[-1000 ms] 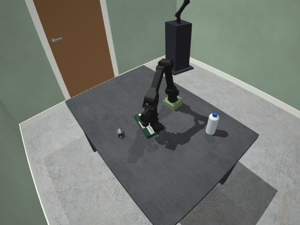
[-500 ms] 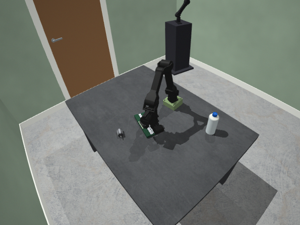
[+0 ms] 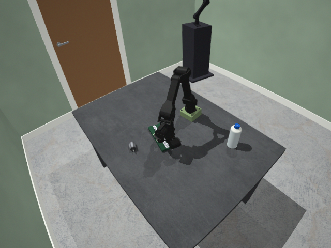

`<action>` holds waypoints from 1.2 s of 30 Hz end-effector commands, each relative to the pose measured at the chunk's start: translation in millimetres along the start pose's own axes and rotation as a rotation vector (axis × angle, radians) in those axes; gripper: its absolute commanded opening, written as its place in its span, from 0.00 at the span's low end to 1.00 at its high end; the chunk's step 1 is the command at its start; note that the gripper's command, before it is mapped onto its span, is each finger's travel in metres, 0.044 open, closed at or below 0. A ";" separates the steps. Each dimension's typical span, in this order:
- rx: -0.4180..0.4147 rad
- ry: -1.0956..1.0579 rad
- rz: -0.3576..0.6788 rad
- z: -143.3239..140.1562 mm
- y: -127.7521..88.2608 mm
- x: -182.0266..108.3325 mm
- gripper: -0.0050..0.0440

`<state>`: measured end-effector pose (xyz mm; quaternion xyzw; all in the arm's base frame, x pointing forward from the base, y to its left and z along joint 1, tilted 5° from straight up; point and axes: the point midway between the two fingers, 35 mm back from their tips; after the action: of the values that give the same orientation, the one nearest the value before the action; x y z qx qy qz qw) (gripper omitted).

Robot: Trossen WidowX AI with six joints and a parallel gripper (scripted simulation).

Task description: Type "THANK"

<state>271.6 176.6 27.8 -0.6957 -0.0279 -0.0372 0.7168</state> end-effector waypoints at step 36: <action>-0.001 0.000 -0.004 -0.1 2.6 1.3 0.00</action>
<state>272.4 177.1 26.2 -0.6949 -0.0291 -0.0385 0.7175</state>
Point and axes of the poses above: the point midway between the two fingers, 35 mm back from their tips, its own y axis out along the fingers, its own z axis across the jaws, x = y × z, and after that the axes turned 3 degrees about -y, right-handed
